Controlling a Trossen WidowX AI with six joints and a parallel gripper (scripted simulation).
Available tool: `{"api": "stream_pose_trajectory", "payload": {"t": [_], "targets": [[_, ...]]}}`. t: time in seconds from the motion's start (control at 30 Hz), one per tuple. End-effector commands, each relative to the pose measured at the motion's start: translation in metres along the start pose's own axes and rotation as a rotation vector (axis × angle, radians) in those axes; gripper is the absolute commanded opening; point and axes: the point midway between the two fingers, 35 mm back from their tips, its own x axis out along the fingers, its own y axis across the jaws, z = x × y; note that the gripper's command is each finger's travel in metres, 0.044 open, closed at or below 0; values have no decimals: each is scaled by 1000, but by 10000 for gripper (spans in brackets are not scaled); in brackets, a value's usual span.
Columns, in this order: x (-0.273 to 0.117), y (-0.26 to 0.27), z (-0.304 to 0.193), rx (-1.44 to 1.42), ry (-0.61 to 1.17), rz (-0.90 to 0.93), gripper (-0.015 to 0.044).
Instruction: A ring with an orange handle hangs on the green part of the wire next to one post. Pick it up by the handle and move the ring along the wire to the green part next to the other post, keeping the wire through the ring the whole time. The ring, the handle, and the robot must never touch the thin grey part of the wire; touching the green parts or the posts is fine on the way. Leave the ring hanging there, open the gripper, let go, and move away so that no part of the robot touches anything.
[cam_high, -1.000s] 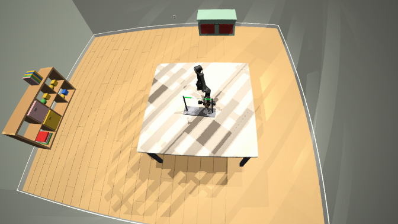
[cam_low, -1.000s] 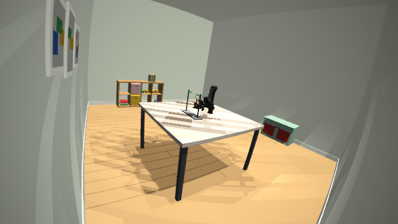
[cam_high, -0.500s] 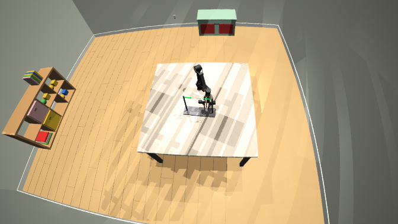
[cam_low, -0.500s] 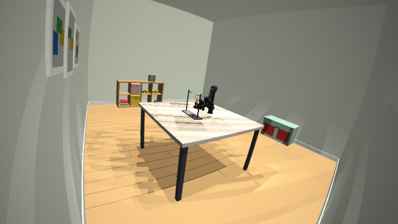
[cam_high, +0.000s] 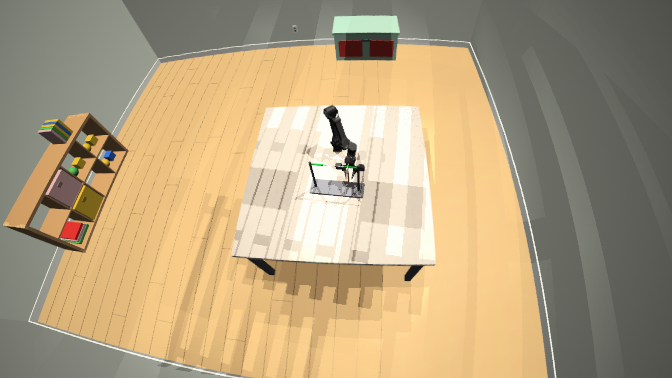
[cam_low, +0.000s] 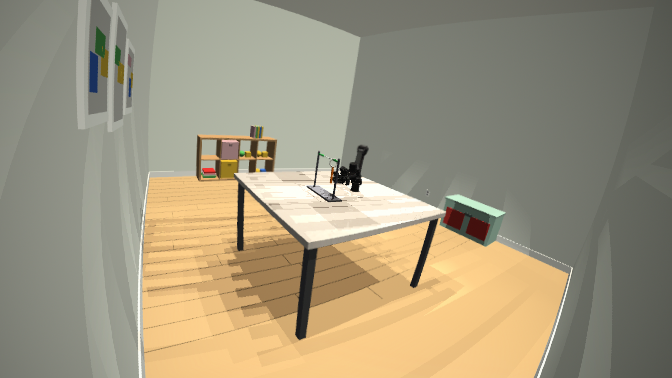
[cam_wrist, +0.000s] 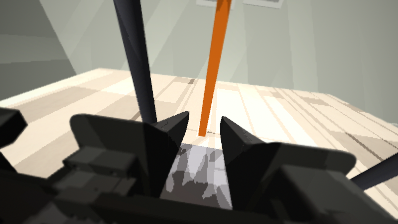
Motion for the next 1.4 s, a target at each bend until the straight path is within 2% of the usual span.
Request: {"api": "stream_pose_trajectory", "payload": {"t": [0.0, 0.63, 0.87, 1.0, 1.37], "targets": [[-4, -1, -1, 2, 1, -6, 160], [-4, -1, -1, 2, 1, -6, 160], [-49, 0, 0, 0, 3, 0, 344], [-54, -1, -1, 0, 3, 0, 440], [-54, -1, -1, 0, 3, 0, 440]]}}
